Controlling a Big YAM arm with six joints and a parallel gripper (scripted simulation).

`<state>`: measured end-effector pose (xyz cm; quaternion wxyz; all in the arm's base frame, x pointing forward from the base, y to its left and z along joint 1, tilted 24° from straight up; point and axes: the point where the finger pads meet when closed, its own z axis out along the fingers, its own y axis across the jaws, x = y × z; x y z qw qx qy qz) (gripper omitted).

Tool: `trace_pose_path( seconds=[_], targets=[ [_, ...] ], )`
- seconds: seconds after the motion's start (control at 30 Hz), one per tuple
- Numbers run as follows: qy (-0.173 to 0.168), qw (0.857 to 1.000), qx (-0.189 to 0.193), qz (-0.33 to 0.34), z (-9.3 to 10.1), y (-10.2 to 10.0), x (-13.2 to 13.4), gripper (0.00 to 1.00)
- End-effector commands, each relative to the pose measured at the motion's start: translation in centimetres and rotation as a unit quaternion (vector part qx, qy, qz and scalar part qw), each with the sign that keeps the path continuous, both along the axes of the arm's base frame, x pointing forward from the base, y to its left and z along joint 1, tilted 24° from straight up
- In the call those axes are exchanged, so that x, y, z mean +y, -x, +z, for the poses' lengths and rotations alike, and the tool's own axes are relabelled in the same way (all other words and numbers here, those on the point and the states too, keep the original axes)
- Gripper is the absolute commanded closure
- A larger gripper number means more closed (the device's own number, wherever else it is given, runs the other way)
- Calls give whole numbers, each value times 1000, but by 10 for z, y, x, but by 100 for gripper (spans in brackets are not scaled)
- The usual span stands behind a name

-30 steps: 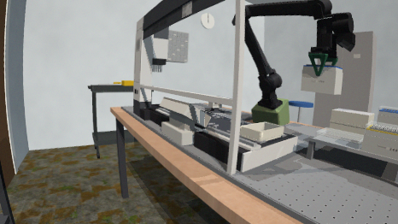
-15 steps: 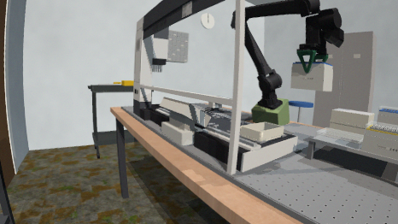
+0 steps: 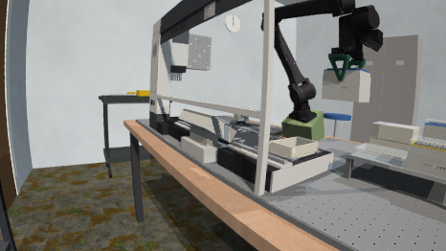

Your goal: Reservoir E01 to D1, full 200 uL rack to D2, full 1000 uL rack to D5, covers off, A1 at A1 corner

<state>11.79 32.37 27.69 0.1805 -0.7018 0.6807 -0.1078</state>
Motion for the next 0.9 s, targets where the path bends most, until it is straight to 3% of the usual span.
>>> trace_pose_path(
  seconds=[0.0, 0.33, 0.87],
  targets=[
    [-42, 999, 2, -34, 22, -1, 8, 100],
    [-74, 992, 12, -106, 22, 0, 8, 100],
    [-128, 964, 30, -231, 22, 0, 8, 100]
  ],
)
